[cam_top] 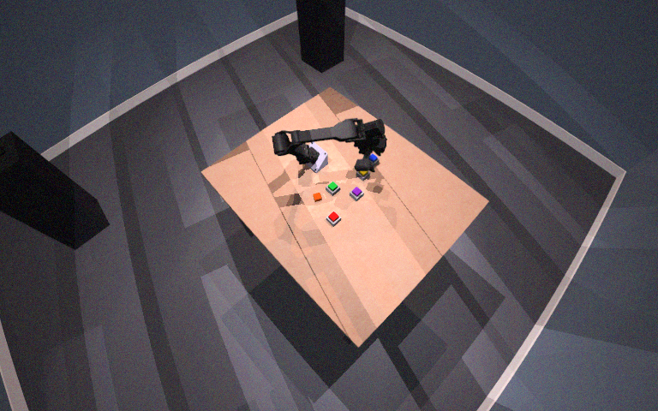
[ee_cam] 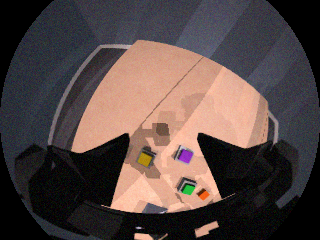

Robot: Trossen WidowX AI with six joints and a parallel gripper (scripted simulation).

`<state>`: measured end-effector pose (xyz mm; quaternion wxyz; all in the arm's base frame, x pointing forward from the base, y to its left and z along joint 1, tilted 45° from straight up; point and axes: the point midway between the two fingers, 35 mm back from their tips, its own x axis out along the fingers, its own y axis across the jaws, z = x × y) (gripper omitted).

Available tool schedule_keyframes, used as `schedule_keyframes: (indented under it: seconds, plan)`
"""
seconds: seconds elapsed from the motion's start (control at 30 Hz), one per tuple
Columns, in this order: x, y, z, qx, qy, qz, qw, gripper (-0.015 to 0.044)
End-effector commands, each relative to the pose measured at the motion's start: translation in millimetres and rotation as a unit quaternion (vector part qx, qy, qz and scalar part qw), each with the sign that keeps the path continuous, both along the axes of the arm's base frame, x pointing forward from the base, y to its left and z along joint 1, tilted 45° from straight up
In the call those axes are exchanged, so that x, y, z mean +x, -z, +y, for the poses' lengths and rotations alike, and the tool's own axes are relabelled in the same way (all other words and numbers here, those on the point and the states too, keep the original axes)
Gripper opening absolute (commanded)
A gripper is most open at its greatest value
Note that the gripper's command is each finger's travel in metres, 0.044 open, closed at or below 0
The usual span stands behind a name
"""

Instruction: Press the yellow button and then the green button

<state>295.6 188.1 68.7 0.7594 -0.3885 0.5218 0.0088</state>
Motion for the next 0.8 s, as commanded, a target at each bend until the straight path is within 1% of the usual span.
schedule_keyframes:
  seconds: [0.0,0.07,0.1,0.53,0.6,0.77]
  plan:
    - [-51,57,-14,-0.058,0.259,0.049,0.963,0.04]
    - [-62,63,-19,-0.083,0.31,0.044,0.946,0.04]
    - [-64,64,-19,-0.087,0.318,0.042,0.943,0.04]
    - [-64,64,-20,-0.088,0.319,0.042,0.943,0.04]
    - [-63,70,-25,-0.088,0.319,0.042,0.943,0.0348]
    - [-62,107,-61,-0.088,0.319,0.041,0.943,0.0216]
